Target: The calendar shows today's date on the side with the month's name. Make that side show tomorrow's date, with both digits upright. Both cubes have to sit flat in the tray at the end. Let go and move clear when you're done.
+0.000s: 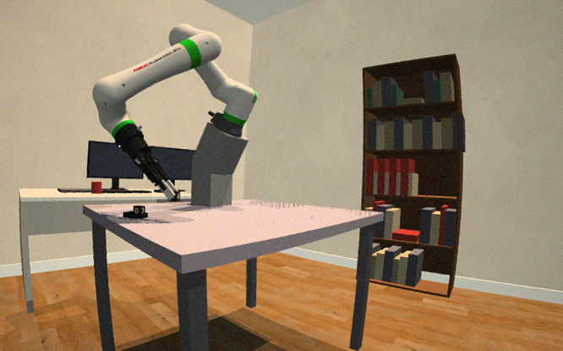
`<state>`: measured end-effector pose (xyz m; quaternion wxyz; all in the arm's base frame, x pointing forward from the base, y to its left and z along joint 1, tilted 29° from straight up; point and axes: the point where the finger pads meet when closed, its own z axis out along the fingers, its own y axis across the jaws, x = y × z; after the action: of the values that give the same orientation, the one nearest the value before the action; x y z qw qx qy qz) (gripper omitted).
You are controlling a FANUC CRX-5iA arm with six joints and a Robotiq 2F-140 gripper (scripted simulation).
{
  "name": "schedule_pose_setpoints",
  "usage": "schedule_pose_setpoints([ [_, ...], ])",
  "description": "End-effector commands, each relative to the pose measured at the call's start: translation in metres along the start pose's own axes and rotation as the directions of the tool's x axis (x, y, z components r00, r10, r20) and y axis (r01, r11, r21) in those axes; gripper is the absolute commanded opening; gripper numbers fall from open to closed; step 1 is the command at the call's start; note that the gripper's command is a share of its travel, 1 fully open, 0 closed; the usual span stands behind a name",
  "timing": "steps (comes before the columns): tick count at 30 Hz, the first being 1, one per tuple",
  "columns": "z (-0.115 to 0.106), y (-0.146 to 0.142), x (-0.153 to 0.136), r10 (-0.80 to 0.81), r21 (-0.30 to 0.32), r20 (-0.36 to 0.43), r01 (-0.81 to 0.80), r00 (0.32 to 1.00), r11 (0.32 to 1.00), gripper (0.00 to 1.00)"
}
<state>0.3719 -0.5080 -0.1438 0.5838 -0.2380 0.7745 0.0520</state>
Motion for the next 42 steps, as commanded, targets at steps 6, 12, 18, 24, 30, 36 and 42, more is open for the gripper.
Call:
schedule_pose_setpoints([
  [6, 0.003, 0.000, 0.003, 0.000, 0.000, 0.000, 0.000, 1.000, 1.000, 0.25],
  [12, 0.007, 0.000, 0.007, 0.000, 0.000, 0.000, 0.000, 1.000, 1.000, 0.25],
  [18, 0.012, 0.000, 0.013, 0.000, 0.000, 0.000, 0.000, 1.000, 1.000, 0.25],
  [24, 0.020, 0.000, 0.020, 0.000, 0.000, 0.000, 0.000, 1.000, 1.000, 0.25],
  [30, 0.025, 0.000, 0.025, 0.000, 0.000, 0.000, 0.000, 1.000, 1.000, 0.25],
  [36, 0.032, 0.000, 0.032, 0.000, 0.000, 0.000, 0.000, 1.000, 1.000, 0.25],
  [42, 0.038, 0.000, 0.038, 0.000, 0.000, 0.000, 0.000, 1.000, 1.000, 0.25],
])
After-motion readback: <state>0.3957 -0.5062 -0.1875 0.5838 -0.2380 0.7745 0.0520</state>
